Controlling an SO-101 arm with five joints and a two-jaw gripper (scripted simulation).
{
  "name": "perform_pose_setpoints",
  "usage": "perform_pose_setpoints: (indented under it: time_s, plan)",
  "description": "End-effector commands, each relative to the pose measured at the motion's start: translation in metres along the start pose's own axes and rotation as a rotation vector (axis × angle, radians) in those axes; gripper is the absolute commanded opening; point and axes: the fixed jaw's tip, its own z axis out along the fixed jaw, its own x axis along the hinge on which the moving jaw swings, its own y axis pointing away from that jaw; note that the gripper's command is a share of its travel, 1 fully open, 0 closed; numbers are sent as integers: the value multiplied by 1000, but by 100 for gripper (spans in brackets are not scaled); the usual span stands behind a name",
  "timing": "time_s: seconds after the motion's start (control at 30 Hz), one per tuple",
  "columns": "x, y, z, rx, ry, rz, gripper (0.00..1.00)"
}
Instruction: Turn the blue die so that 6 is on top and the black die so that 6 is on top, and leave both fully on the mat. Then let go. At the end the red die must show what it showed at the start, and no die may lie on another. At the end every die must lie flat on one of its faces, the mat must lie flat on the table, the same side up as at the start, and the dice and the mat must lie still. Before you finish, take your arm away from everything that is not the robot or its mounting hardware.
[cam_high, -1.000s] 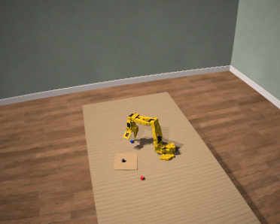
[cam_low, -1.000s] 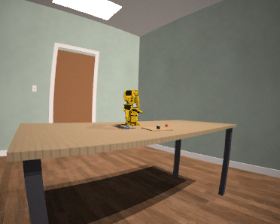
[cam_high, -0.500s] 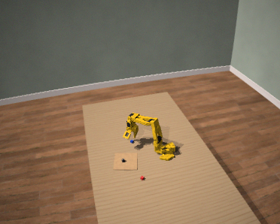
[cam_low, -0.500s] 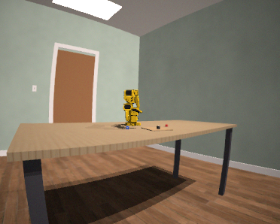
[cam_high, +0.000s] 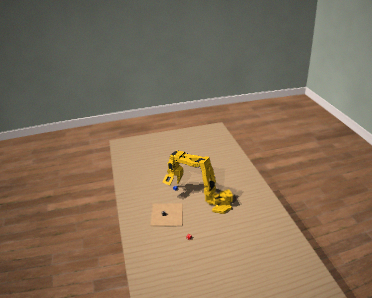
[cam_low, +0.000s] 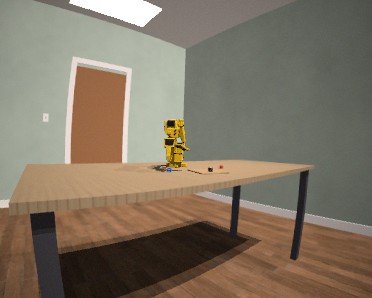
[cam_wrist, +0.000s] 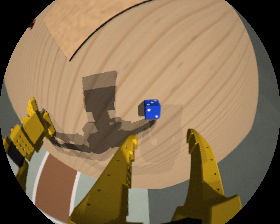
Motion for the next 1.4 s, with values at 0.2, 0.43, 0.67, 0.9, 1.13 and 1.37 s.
perform_pose_setpoints:
  time_s: [0.2,0.43,0.67,0.9,1.13,1.37]
  plan:
    - [-1,-5,9,33,-1,-10,25]
    - [-1,-5,22,33,-1,-10,25]
    - [-1,-4,29,33,-1,-10,25]
    - [-1,-4,33,33,-1,-10,25]
    - [-1,-4,33,33,-1,-10,25]
    - [-1,-4,33,33,-1,-10,25]
